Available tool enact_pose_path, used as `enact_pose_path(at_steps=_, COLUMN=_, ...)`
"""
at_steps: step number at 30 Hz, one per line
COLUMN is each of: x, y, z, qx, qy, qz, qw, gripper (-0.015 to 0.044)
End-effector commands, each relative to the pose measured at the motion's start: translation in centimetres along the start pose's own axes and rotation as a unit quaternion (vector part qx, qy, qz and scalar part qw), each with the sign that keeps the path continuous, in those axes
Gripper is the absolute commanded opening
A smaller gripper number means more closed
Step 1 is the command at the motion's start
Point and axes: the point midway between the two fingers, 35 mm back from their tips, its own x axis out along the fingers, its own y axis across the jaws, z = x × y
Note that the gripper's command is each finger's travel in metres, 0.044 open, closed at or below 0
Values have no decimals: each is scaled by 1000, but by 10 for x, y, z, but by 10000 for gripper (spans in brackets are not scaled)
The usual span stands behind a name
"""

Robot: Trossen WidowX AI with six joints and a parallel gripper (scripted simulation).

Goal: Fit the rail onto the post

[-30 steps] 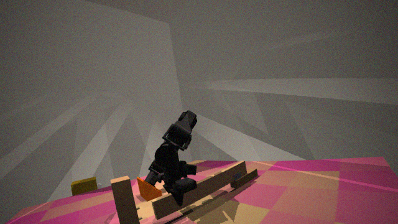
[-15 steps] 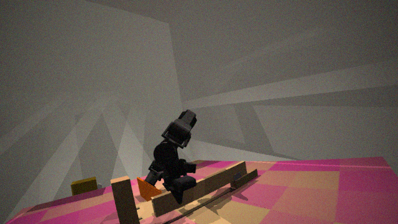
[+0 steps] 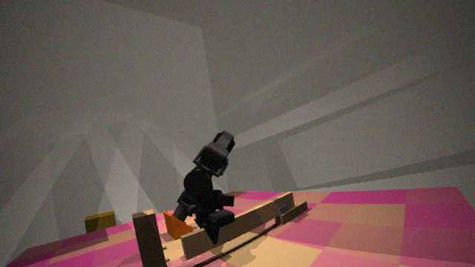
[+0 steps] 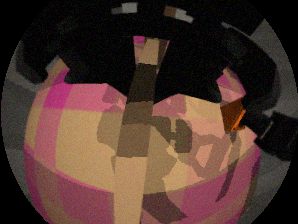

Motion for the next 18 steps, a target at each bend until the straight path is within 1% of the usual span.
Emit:
enact_pose_path(at_steps=1, x=1, y=1, z=0, qx=4, qy=1, qz=-1, qw=1000, gripper=0)
enact_pose_path(at_steps=18, x=-4, y=2, z=0, qx=4, qy=1, qz=-1, qw=1000, gripper=0)
